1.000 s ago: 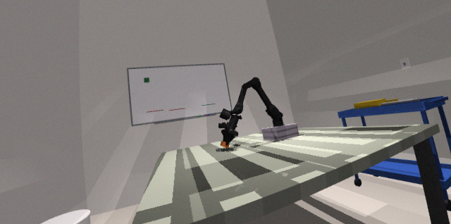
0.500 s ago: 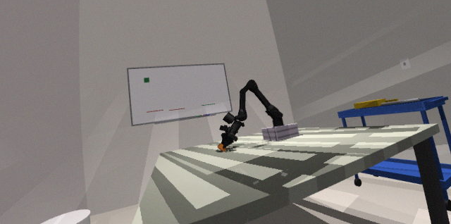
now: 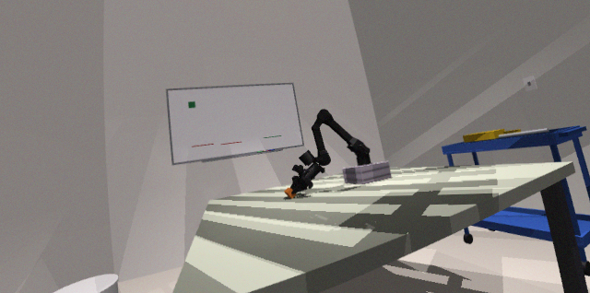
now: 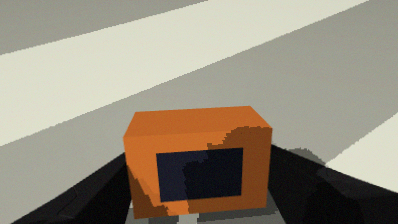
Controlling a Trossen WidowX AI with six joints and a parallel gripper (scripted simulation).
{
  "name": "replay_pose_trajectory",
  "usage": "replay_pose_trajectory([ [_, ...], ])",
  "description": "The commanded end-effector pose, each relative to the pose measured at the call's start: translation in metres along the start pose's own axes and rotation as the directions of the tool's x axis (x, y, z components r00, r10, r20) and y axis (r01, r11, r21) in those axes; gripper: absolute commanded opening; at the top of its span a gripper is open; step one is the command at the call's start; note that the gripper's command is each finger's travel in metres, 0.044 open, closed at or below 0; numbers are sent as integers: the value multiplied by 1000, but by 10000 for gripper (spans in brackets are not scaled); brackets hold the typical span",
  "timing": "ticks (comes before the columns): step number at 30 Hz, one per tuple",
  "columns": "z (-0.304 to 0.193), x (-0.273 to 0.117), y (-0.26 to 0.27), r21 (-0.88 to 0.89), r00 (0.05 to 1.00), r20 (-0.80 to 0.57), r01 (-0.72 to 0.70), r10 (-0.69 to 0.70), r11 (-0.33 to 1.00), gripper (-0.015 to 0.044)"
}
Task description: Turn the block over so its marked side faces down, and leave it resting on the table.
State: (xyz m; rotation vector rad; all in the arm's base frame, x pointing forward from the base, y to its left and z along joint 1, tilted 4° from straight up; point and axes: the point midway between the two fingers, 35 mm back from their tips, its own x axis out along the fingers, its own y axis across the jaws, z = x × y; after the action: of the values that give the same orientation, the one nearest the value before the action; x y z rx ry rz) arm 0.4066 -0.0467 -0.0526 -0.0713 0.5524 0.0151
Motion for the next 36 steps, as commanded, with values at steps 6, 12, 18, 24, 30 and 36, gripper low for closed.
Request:
replay_pose_trajectory([
  [6, -9, -12, 3, -2, 995, 96, -6, 6, 1000, 0],
  [12, -6, -14, 3, -2, 992, 128, -6, 6, 1000, 0],
  [18, -6, -14, 3, -2, 992, 128, -6, 6, 1000, 0],
  [24, -6, -14, 3, -2, 992, 128, -6, 6, 1000, 0],
  [30, -6, -14, 3, -2, 992, 128, -6, 6, 1000, 157],
  [36, -6, -14, 3, -2, 992, 128, -6, 6, 1000, 315],
])
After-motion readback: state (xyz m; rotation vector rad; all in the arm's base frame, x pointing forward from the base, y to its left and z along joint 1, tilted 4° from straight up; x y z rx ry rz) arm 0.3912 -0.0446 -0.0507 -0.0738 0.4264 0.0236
